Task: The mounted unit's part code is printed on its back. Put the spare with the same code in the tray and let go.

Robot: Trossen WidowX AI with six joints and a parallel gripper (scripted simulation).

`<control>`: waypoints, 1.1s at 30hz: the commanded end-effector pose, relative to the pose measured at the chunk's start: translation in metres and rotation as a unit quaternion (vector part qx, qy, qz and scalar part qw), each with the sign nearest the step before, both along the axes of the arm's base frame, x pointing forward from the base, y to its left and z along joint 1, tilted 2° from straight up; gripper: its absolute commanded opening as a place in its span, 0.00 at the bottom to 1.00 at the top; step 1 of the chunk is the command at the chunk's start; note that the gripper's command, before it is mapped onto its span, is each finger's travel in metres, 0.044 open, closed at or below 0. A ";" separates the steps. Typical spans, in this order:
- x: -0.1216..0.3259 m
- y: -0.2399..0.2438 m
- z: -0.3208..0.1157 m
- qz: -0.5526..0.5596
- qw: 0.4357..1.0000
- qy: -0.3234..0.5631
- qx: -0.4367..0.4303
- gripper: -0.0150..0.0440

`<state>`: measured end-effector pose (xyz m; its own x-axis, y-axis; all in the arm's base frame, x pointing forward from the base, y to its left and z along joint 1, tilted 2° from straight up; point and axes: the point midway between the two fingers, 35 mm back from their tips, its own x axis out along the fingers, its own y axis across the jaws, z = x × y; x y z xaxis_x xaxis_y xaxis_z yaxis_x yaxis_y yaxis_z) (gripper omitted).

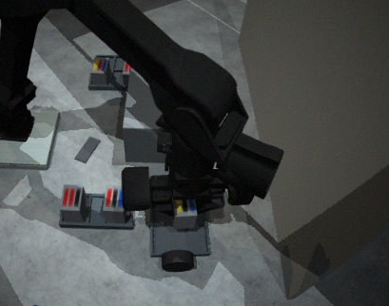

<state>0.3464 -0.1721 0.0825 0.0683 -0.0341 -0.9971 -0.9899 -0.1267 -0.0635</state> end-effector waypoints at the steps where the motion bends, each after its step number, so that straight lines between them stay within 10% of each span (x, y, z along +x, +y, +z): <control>1: 0.000 0.001 -0.004 0.002 1.000 -0.001 0.002 0.25; 27: -0.002 0.003 -0.021 0.002 1.000 -0.001 0.002 0.25; 33: -0.003 0.001 -0.018 0.000 1.000 0.000 0.000 0.52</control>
